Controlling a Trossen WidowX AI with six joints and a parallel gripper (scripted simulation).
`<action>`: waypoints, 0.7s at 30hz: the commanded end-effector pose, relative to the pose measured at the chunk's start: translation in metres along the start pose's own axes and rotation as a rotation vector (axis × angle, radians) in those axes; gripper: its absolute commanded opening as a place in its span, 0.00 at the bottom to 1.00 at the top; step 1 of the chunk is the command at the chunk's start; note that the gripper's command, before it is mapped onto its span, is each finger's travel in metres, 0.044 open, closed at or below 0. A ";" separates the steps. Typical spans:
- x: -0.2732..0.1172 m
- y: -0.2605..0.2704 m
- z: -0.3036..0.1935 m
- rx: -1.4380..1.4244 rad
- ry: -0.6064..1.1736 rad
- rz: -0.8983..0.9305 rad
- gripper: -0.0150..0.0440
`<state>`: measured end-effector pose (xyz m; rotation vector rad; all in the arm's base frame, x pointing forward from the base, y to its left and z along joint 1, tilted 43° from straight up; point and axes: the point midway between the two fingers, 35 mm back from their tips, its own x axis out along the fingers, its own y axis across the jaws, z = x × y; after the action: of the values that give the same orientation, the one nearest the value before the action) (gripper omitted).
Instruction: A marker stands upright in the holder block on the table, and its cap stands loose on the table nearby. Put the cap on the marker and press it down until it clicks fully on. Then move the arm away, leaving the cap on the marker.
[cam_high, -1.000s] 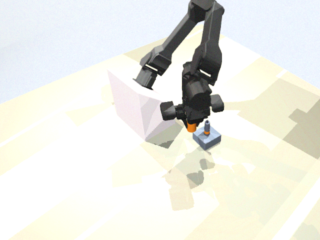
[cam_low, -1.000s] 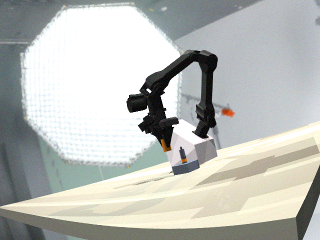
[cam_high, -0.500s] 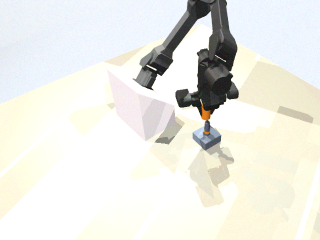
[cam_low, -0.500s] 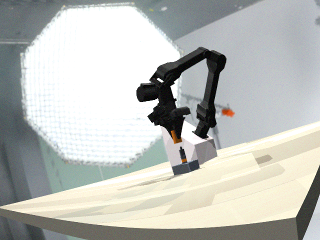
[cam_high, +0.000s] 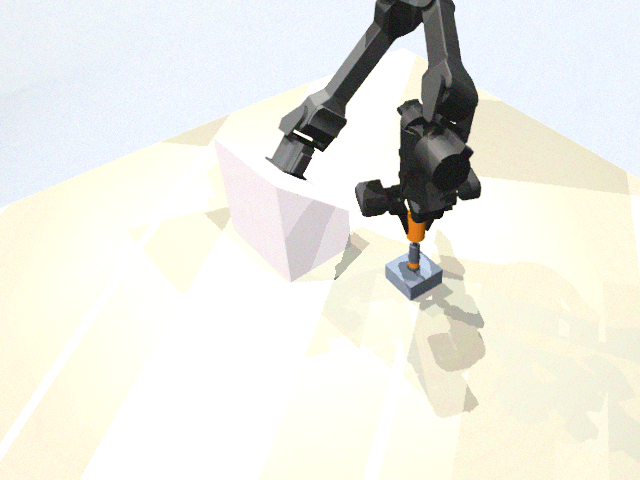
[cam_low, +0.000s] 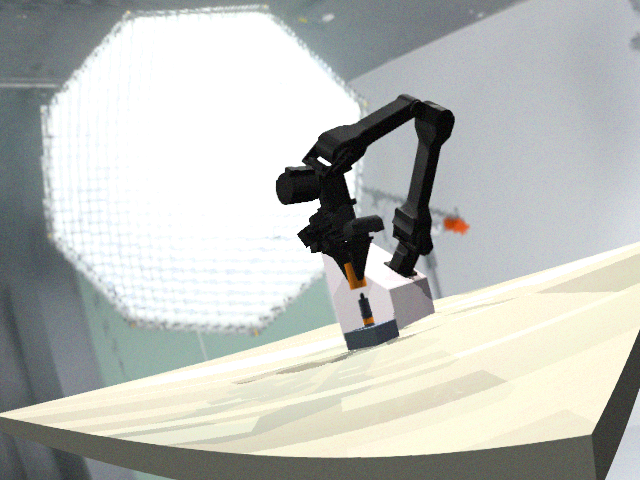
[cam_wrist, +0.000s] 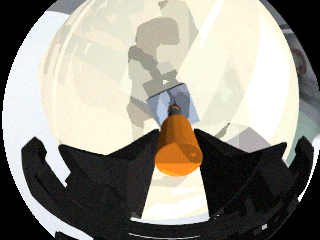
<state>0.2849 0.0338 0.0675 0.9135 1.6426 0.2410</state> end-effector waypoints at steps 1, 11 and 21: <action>0.009 -0.001 -0.001 0.009 0.007 0.003 0.25; 0.025 0.000 -0.001 0.009 0.007 0.003 0.25; 0.041 -0.001 -0.002 0.009 0.007 0.004 0.25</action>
<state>0.2846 0.0490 0.0494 0.9272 1.6342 0.2249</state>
